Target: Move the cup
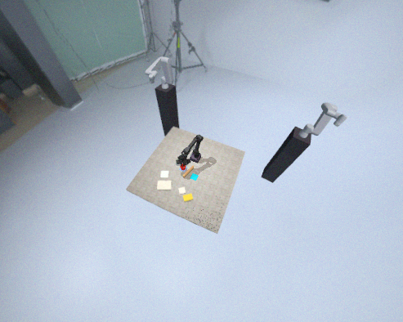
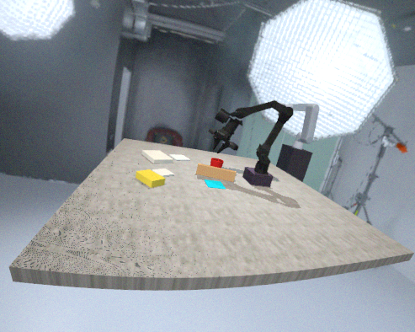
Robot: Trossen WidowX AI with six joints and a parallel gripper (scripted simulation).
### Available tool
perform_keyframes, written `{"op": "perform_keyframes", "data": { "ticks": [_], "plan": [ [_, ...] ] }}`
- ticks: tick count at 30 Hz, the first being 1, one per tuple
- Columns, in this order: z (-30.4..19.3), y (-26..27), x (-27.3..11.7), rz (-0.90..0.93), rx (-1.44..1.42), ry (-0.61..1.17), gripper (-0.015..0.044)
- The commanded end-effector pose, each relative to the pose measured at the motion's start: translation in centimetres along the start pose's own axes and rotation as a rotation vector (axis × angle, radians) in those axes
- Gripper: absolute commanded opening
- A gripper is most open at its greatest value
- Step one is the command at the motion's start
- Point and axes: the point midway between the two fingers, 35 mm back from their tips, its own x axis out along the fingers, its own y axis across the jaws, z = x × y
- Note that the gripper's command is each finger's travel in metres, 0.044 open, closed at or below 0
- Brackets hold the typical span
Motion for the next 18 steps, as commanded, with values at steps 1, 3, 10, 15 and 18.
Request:
{"op": "perform_keyframes", "data": {
  "ticks": [1, 3, 10, 15, 18],
  "plan": [
    [-3.5, 4.0, 0.3, 0.330, -0.255, 0.101, 0.0148],
    [-3.3, 4.0, 0.3, 0.330, -0.254, 0.101, 0.0148],
    [-2.9, 4.0, 0.5, 0.330, -0.254, 0.100, 0.0148],
    [-2.9, 4.1, 1.1, 0.330, -0.254, 0.100, 0.0148],
    [-3.0, 4.2, 1.6, 0.330, -0.254, 0.100, 0.0148]
  ]
}}
